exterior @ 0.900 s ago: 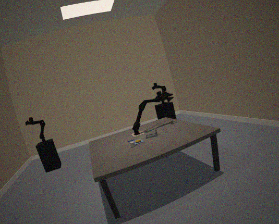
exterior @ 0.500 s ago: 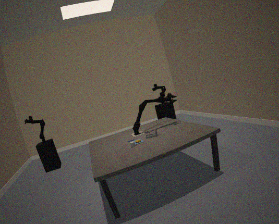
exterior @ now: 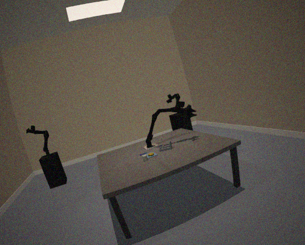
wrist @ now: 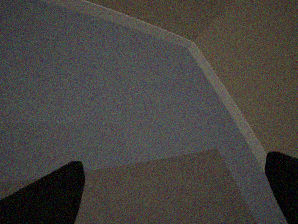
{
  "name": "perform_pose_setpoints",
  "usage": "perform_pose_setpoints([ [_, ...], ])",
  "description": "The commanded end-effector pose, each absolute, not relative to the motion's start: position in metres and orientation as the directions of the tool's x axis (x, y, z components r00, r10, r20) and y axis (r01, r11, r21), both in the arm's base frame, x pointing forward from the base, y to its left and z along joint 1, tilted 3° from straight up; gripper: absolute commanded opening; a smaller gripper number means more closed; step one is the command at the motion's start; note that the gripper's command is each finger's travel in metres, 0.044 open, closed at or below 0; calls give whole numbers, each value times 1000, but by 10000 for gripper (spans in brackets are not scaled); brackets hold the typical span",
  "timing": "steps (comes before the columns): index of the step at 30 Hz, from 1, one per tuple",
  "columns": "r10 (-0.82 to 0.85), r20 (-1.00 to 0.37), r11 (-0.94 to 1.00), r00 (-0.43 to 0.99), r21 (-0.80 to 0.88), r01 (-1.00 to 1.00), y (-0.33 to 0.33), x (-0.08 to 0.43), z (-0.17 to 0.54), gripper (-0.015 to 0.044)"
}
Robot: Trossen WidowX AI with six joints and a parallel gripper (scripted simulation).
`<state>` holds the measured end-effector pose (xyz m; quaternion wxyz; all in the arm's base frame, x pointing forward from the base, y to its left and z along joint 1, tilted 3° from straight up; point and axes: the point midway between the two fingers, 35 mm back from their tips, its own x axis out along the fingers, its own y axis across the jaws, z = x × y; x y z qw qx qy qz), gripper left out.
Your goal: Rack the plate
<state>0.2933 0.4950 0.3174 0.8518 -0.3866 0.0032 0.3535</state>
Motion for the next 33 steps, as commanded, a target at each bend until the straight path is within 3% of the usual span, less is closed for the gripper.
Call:
perform_pose_setpoints([
  [1, 552, -323, 468, 768, -643, -607, 467, 321, 315, 400],
  [17, 256, -584, 575, 771, -549, -607, 300, 429, 275, 400],
  [33, 10, -804, 766, 595, -376, -521, 117, 446, 244, 400],
])
